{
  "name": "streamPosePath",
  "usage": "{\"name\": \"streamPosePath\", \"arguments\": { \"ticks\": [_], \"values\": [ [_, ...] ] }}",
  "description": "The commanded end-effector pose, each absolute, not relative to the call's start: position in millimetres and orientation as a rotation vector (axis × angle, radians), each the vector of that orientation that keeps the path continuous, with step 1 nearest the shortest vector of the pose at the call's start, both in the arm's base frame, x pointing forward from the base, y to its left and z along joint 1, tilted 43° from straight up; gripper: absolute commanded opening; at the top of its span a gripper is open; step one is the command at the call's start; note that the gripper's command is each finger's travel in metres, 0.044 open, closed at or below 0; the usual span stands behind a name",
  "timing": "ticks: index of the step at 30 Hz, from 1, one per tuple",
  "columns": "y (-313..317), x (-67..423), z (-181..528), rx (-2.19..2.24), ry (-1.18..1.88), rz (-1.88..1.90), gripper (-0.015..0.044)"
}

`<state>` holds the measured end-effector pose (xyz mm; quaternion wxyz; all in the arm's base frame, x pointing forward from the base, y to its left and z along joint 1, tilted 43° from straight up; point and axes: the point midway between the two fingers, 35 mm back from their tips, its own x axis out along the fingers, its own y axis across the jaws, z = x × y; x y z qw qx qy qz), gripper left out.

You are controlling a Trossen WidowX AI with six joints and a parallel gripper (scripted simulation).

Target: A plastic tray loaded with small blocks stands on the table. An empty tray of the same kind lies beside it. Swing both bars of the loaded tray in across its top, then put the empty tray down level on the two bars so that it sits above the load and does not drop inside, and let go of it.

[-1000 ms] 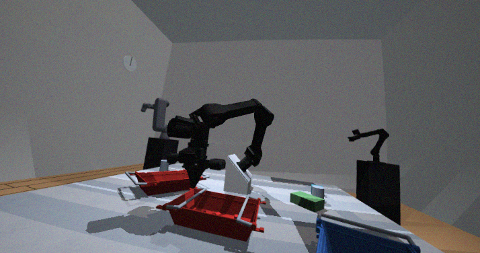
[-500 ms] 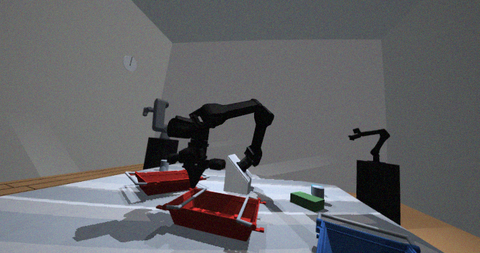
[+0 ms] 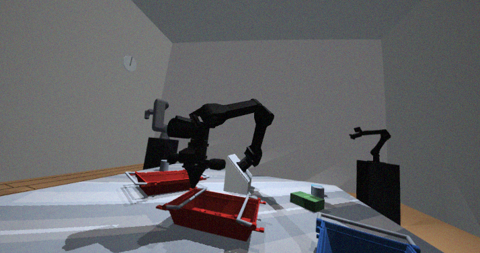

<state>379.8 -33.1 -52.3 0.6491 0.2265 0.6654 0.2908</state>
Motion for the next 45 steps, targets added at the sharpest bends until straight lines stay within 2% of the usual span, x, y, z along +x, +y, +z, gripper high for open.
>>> {"name": "streamPosePath", "arguments": {
  "ticks": [1, 7, 15, 23, 24, 31, 38, 45],
  "values": [
    [-33.1, 379.8, -52.3, 0.515, 1.512, 0.661, 0.0],
    [-33.1, 379.8, -52.3, 0.515, 1.512, 0.661, 0.0],
    [-38.0, 380.9, -47.5, 0.514, 1.512, 0.66, 0.021],
    [-93.7, 381.7, 14.8, 0.514, 1.514, 0.659, 0.042],
    [-69.9, 381.7, -14.4, 0.526, 1.525, 0.659, 0.044],
    [-130.5, 324.7, -83.6, 0.704, 1.616, 0.44, 0.044],
    [-165.4, 245.7, -145.7, 0.907, 1.696, 0.225, 0.044],
    [-164.1, 242.6, -150.4, 0.915, 1.698, 0.217, 0.044]
  ]
}}
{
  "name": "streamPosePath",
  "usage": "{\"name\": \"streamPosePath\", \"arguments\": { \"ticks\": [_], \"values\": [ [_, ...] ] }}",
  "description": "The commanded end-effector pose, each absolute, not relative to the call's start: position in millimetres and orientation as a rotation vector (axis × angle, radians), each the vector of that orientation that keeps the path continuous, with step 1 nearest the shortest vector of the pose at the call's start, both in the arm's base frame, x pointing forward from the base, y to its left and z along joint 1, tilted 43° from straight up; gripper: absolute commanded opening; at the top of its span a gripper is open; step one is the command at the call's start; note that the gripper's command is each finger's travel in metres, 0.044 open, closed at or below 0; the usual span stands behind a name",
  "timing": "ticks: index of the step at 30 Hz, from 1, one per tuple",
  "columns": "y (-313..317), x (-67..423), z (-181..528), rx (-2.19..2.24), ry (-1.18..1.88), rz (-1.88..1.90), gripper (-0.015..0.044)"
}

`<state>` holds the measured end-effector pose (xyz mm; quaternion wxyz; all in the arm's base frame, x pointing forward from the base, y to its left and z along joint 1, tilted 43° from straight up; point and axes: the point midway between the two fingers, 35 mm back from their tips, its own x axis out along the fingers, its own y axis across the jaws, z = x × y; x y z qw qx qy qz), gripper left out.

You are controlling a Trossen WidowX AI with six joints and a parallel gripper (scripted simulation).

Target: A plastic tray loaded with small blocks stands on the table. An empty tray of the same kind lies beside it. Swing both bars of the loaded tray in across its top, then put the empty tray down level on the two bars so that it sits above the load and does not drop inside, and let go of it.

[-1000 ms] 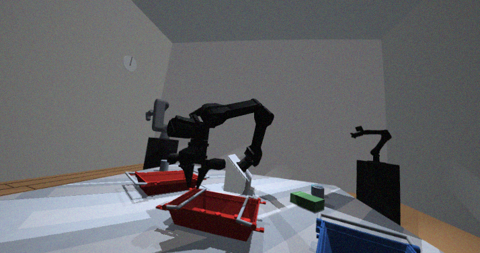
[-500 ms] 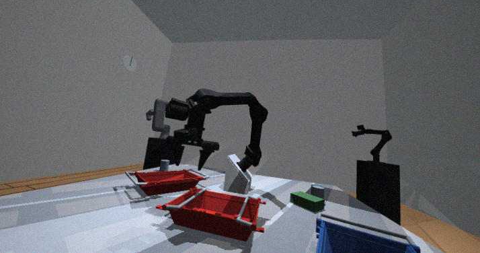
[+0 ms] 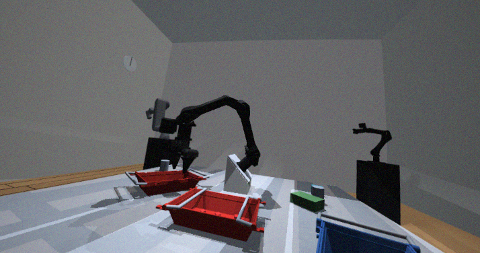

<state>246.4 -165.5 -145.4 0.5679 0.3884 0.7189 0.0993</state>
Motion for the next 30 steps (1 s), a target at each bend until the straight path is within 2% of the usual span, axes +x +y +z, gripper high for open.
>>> {"name": "streamPosePath", "arguments": {
  "ticks": [1, 14, 21, 30],
  "values": [
    [-162.2, 242.7, -152.9, 0.915, 1.698, 0.217, 0.044],
    [-111.1, 238.3, -208.2, 0.917, 1.697, 0.22, 0.044],
    [-108.3, 237.6, -210.9, 0.917, 1.697, 0.22, 0.044],
    [-108.3, 237.6, -210.9, 0.917, 1.697, 0.22, 0.0308]
  ]
}}
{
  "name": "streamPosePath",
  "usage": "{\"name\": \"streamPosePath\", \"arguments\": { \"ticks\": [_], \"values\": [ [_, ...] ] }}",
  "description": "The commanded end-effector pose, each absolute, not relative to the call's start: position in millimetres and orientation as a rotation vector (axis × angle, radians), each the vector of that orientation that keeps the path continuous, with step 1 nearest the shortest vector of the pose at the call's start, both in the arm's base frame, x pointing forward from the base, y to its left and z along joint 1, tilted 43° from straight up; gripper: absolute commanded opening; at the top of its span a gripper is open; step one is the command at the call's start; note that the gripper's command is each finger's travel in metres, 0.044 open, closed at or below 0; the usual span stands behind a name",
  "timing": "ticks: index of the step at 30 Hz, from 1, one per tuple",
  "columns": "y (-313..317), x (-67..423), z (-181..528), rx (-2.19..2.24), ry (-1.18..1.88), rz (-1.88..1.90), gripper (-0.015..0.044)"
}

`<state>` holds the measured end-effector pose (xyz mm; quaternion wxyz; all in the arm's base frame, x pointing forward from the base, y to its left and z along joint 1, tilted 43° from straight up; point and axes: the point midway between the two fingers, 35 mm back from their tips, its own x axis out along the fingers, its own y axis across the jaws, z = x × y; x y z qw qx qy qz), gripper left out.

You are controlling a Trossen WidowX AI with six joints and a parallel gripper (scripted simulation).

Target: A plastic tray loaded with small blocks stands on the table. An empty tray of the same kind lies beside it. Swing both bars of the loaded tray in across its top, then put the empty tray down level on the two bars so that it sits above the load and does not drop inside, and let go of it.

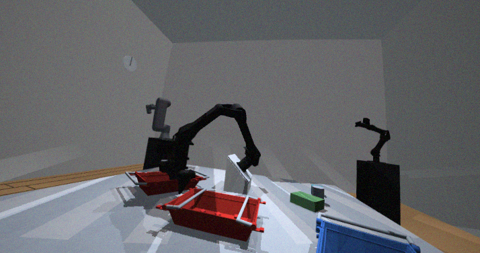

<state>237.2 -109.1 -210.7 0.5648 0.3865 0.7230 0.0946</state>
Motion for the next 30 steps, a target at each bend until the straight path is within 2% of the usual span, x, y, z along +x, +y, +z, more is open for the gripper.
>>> {"name": "streamPosePath", "arguments": {
  "ticks": [1, 6, 30],
  "values": [
    [-108.3, 237.6, -210.9, 0.917, 1.697, 0.22, 0.0293],
    [-108.3, 237.6, -210.9, 0.917, 1.697, 0.22, 0.022],
    [-108.3, 237.6, -210.9, 0.917, 1.697, 0.22, 0.006]
  ]
}}
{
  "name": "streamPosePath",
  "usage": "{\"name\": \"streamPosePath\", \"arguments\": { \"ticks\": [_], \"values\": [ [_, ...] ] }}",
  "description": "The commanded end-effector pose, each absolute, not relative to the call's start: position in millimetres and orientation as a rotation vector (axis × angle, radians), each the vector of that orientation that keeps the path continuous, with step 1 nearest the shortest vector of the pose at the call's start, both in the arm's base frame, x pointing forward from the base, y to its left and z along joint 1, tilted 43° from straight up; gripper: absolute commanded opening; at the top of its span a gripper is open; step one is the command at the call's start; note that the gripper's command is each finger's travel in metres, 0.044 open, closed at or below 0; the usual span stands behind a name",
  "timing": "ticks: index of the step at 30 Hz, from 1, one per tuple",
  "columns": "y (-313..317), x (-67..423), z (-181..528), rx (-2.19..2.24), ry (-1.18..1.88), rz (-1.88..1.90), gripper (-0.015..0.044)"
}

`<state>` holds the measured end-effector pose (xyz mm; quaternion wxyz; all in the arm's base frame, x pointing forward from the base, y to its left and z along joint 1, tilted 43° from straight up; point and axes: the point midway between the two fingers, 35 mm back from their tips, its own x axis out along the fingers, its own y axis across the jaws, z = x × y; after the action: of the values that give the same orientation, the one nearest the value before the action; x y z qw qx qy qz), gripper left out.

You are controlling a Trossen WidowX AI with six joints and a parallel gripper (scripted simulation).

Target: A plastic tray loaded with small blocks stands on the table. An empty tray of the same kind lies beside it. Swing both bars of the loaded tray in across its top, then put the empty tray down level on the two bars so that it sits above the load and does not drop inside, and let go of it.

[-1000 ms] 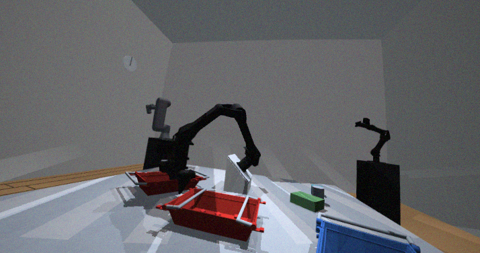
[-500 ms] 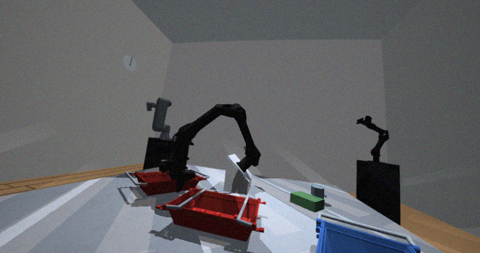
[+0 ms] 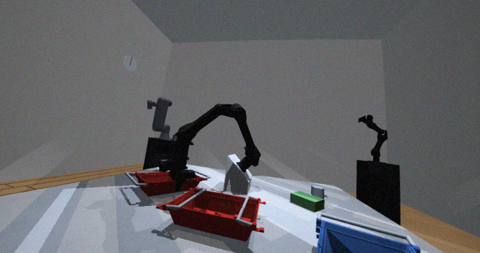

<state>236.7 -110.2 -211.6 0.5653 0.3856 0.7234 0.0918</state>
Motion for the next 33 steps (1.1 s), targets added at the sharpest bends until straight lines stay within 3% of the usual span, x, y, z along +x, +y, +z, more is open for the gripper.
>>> {"name": "streamPosePath", "arguments": {
  "ticks": [1, 9, 19, 33],
  "values": [
    [-108.3, 237.6, -210.9, 0.917, 1.697, 0.22, 0.0053],
    [-113.8, 238.8, -205.7, 0.917, 1.697, 0.219, 0.0],
    [-161.9, 242.2, -152.7, 0.915, 1.698, 0.217, 0.0],
    [-162.8, 242.2, -151.6, 0.915, 1.698, 0.217, 0.0]
  ]
}}
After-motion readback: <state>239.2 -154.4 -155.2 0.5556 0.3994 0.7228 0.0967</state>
